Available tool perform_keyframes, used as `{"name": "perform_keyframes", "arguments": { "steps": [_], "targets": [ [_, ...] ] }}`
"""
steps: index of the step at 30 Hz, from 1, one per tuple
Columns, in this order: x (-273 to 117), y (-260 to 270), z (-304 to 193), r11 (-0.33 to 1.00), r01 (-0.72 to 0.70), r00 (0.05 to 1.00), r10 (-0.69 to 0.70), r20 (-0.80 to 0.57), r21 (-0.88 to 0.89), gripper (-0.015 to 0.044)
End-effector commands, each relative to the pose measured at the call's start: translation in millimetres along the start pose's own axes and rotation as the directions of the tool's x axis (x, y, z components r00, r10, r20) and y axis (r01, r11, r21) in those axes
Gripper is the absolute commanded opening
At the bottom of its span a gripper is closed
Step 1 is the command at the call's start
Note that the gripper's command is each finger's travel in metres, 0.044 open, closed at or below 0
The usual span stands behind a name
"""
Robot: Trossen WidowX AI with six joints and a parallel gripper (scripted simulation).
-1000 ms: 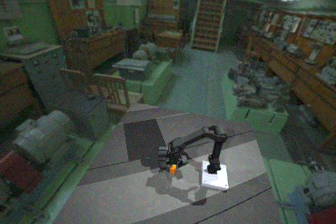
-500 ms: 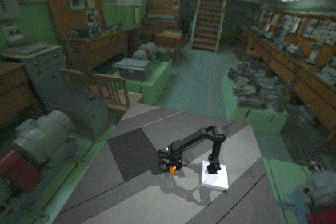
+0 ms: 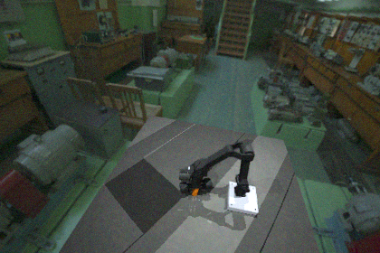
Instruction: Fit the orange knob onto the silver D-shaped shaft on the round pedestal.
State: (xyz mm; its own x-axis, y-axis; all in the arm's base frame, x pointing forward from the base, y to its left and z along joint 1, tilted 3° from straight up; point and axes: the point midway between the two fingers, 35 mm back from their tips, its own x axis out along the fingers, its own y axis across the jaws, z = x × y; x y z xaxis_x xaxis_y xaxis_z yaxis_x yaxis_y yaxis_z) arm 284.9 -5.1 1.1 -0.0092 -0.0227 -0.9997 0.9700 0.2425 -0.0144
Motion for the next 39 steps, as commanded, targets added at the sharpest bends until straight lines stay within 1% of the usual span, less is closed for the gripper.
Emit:
{"name": "perform_keyframes", "arguments": {
  "steps": [1,2,5,7,17,28,34,39],
  "targets": [
    [0,0,0,1.000,0.002,1.000,-0.002,0.002,-0.003,0.0138],
    [0,0,0,1.000,0.002,1.000,-0.002,0.002,-0.003,0.0131],
    [-3,1,1,1.000,0.002,1.000,-0.002,0.002,-0.003,0.0052],
    [-13,3,2,1.000,0.002,1.000,-0.002,0.002,-0.003,0.0000],
    [-71,10,5,1.000,0.001,1.000,-0.001,0.002,-0.003,0.0000],
    [-136,2,4,1.000,0.001,1.000,-0.001,0.002,-0.003,0.0000],
    [-139,1,4,1.000,-0.005,1.000,0.005,0.002,-0.003,0.0000],
    [-142,1,1,0.998,-0.066,0.998,0.066,0.001,-0.001,0.0000]
  ]
}}
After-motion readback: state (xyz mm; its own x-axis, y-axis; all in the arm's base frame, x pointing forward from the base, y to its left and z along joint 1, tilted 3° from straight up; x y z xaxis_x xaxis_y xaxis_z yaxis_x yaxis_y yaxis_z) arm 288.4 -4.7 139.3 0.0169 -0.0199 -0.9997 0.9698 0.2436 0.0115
